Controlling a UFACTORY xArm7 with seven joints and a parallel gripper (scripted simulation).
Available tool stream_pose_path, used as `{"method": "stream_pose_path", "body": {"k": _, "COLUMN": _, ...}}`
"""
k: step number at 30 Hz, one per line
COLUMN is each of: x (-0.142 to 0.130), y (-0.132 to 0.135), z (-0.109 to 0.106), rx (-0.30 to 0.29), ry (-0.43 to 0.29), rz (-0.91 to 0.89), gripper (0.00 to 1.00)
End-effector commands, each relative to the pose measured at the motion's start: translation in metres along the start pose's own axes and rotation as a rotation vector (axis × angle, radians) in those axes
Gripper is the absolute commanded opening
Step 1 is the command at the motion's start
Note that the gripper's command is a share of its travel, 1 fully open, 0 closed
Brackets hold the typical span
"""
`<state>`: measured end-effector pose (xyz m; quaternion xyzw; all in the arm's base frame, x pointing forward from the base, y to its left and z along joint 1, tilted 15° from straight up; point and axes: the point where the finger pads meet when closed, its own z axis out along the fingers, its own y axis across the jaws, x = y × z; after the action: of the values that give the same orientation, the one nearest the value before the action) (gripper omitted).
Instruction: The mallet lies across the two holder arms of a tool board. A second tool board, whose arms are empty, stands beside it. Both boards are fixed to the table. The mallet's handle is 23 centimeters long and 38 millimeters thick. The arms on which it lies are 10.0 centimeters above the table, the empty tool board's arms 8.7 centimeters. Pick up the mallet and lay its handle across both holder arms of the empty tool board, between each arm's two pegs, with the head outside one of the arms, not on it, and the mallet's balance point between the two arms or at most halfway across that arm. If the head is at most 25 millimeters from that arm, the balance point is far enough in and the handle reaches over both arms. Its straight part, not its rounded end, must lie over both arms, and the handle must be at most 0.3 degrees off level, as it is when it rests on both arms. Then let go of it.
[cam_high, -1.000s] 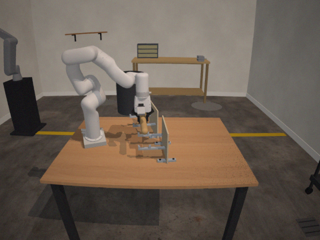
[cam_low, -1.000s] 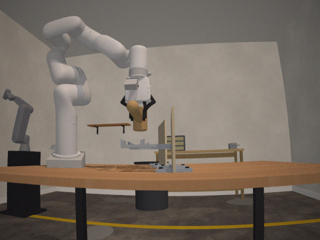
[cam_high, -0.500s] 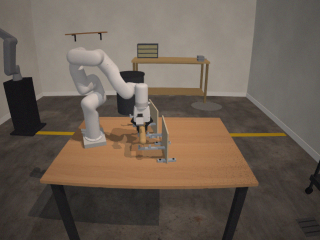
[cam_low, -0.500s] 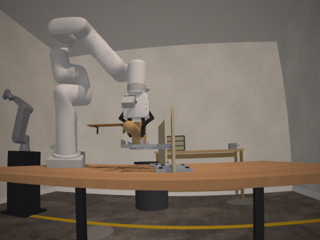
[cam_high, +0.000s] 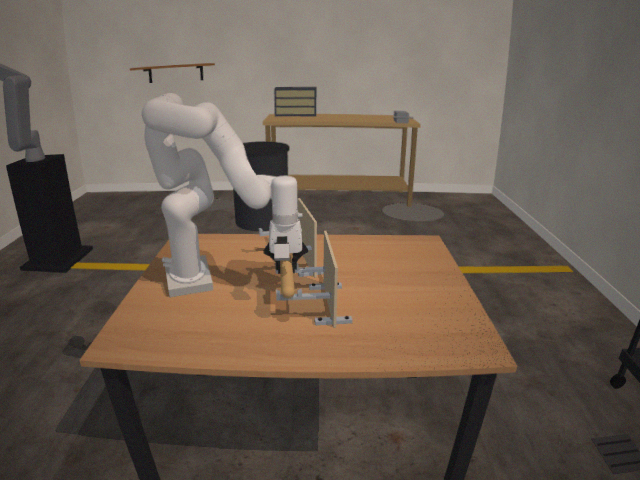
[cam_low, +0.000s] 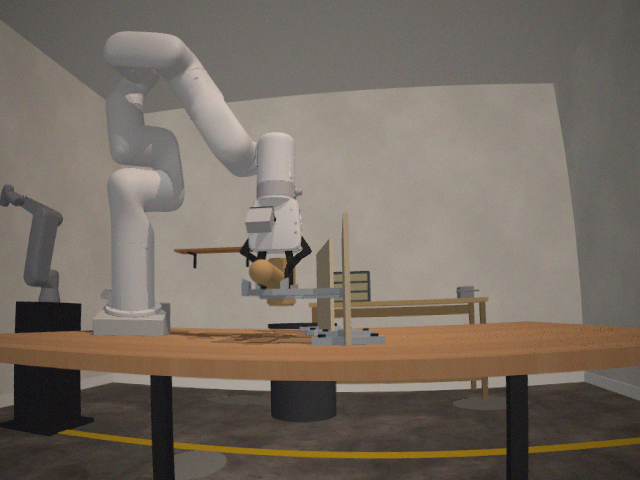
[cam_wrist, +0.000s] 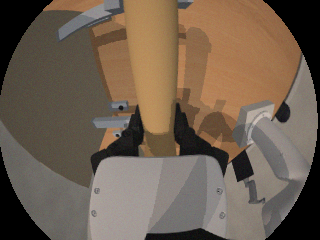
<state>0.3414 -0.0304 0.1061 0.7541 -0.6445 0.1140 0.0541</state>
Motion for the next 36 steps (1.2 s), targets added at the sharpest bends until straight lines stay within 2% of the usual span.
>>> {"method": "stream_pose_path", "body": {"k": 1, "x": 0.0001, "y": -0.0015, "z": 0.0042, "rx": 0.004, "ry": 0.001, "rz": 0.0, "gripper": 0.0}}
{"method": "stream_pose_path", "body": {"k": 15, "x": 0.0001, "y": -0.0015, "z": 0.0045, "rx": 0.004, "ry": 0.001, "rz": 0.0, "gripper": 0.0}}
{"method": "stream_pose_path", "body": {"k": 16, "x": 0.0001, "y": -0.0015, "z": 0.0045, "rx": 0.004, "ry": 0.001, "rz": 0.0, "gripper": 1.0}}
{"method": "stream_pose_path", "body": {"k": 36, "x": 0.0001, "y": -0.0015, "z": 0.0045, "rx": 0.004, "ry": 0.001, "rz": 0.0, "gripper": 1.0}}
